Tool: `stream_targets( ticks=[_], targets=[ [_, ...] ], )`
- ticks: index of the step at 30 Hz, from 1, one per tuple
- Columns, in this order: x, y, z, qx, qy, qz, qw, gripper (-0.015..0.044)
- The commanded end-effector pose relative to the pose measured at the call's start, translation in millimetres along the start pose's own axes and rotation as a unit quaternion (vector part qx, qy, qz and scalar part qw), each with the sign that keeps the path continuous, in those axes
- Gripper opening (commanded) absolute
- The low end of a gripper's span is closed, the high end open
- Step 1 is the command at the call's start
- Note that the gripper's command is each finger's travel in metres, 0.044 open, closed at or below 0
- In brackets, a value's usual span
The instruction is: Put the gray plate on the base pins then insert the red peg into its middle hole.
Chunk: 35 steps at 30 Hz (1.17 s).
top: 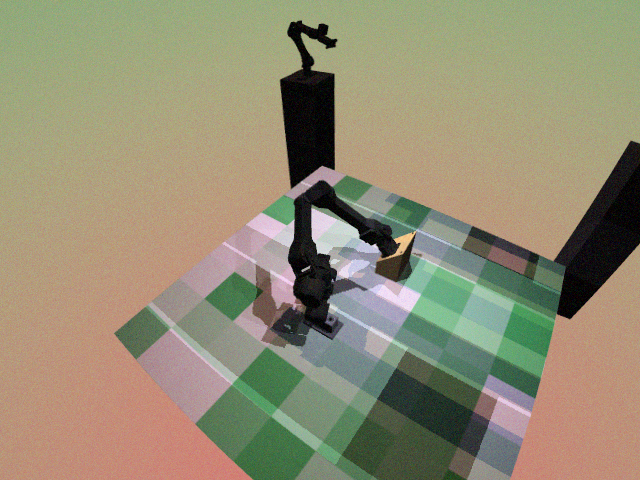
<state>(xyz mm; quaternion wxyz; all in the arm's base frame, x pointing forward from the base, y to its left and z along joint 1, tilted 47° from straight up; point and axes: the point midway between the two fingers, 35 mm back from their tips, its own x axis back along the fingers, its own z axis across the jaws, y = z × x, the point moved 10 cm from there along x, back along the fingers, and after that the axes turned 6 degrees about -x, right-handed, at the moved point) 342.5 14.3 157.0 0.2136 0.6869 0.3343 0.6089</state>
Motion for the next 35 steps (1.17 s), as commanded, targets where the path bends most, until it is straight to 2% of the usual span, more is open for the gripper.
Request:
stream_targets(
  ticks=[1,35],
  targets=[
    [3,-1,0,0.000,0.001,-0.002,1.000,0.0150],
    [28,-1,-2,0.000,0.001,-0.002,1.000,0.0150]
  ],
)
